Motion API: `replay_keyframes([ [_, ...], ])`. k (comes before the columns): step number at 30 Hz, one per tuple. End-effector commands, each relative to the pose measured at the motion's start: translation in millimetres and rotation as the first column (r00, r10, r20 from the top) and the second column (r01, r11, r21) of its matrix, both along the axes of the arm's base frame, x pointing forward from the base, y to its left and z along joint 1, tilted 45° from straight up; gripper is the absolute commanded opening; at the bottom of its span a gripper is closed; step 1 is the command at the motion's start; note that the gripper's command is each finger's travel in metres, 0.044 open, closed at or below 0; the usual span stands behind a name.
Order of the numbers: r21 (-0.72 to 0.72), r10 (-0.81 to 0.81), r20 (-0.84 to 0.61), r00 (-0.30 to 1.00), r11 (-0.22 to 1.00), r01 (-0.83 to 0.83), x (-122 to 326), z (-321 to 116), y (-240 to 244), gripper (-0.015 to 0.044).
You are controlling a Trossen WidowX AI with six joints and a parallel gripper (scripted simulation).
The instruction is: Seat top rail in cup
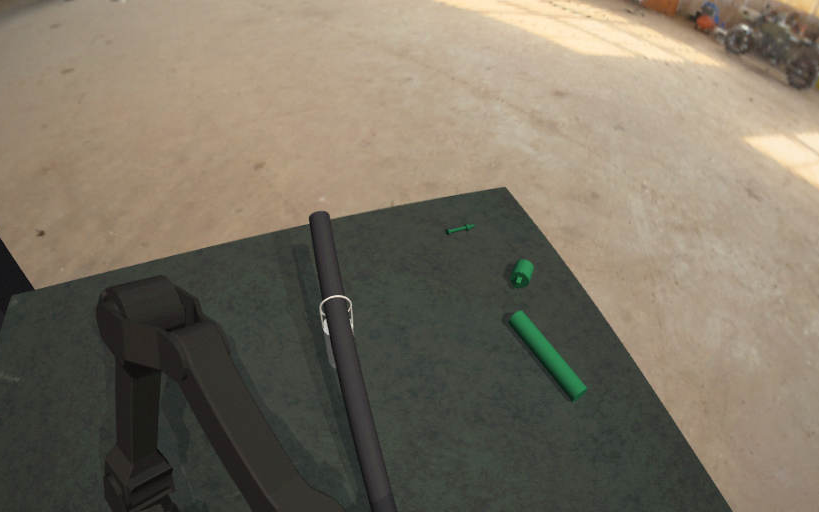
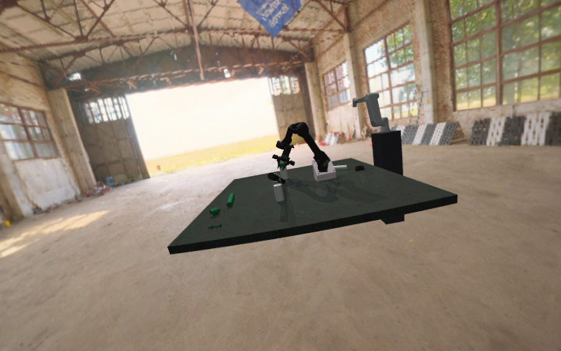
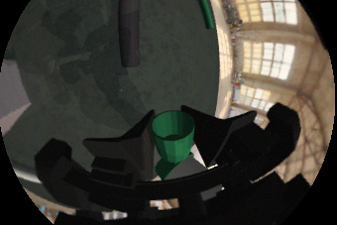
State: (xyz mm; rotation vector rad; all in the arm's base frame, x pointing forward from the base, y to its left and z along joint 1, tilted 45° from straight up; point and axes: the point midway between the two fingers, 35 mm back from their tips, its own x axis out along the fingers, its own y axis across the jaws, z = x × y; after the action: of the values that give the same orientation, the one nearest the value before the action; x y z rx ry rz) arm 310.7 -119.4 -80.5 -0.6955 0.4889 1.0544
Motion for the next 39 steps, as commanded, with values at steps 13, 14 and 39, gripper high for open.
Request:
replay_keyframes([
  [13, 0.000, 0.001, 0.001, 1.000, 1.000, -0.001, -0.1, 0.0, 0.0, 0.0079],
  [14, 0.000, 0.001, 0.001, 1.000, 1.000, -0.001, -0.1, 0.0, 0.0, 0.0105],
  [39, 0.028, -0.033, -0.039, 0.999, 0.999, 0.034, 3.9, 56.5, 2.4, 0.0440],
])
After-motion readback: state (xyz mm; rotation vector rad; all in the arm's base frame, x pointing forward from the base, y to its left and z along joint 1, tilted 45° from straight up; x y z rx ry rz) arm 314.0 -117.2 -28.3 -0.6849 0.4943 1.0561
